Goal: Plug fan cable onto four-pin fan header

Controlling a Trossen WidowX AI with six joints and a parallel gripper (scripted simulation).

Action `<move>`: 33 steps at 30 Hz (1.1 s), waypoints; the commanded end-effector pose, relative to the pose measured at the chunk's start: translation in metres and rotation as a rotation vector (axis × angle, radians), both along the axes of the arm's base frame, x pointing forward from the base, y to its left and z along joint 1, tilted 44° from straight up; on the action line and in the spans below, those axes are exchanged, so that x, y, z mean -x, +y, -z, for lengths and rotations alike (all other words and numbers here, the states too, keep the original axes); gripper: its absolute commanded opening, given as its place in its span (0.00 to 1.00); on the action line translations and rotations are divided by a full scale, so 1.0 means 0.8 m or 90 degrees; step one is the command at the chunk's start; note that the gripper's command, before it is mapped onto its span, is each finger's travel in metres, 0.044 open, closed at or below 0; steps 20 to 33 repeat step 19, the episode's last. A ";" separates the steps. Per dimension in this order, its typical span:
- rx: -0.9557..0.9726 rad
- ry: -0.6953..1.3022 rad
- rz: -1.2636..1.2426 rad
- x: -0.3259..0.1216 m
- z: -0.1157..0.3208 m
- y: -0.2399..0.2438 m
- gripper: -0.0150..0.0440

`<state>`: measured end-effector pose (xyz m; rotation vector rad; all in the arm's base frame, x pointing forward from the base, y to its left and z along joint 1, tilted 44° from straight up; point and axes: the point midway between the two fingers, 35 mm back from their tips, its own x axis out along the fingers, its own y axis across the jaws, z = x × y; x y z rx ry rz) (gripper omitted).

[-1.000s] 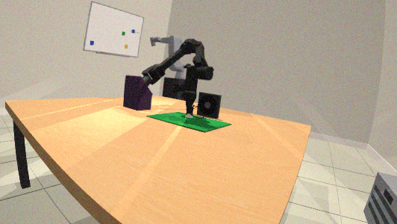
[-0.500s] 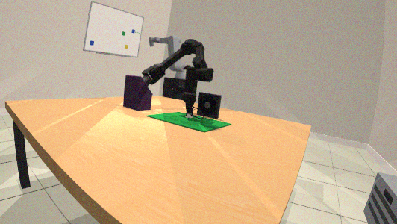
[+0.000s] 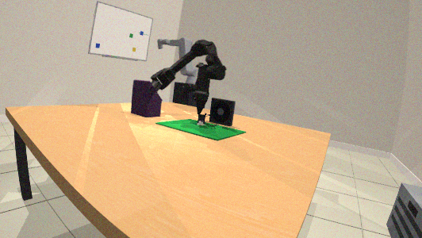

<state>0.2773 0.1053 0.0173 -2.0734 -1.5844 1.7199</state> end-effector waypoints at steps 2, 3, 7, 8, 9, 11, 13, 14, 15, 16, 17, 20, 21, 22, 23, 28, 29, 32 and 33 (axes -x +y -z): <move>0.002 -0.016 0.002 -0.008 -0.024 -0.020 0.69; 0.002 -0.016 0.002 -0.008 -0.024 -0.020 0.69; 0.006 -0.016 0.003 0.013 -0.013 -0.038 0.69; 0.008 -0.016 0.004 0.028 -0.007 -0.049 0.69; 0.009 -0.016 0.004 0.043 0.000 -0.059 0.69; 0.009 -0.014 0.003 0.076 0.011 -0.075 0.69; 0.006 -0.013 0.003 0.107 0.020 -0.085 0.69; 0.005 -0.013 0.002 0.116 0.022 -0.087 0.69; 0.004 -0.013 0.002 0.119 0.023 -0.088 0.69; 0.004 -0.013 0.002 0.119 0.023 -0.088 0.69; 0.004 -0.013 0.002 0.119 0.023 -0.088 0.69; 0.004 -0.013 0.002 0.119 0.023 -0.088 0.69; 0.004 -0.013 0.002 0.119 0.023 -0.088 0.69; 0.004 -0.013 0.002 0.119 0.023 -0.088 0.69; 0.004 -0.013 0.002 0.119 0.023 -0.088 0.69; 0.004 -0.013 0.002 0.119 0.023 -0.088 0.69; 0.004 -0.013 0.002 0.119 0.023 -0.088 0.69; 0.004 -0.013 0.002 0.119 0.023 -0.088 0.69; 0.004 -0.013 0.002 0.119 0.023 -0.088 0.69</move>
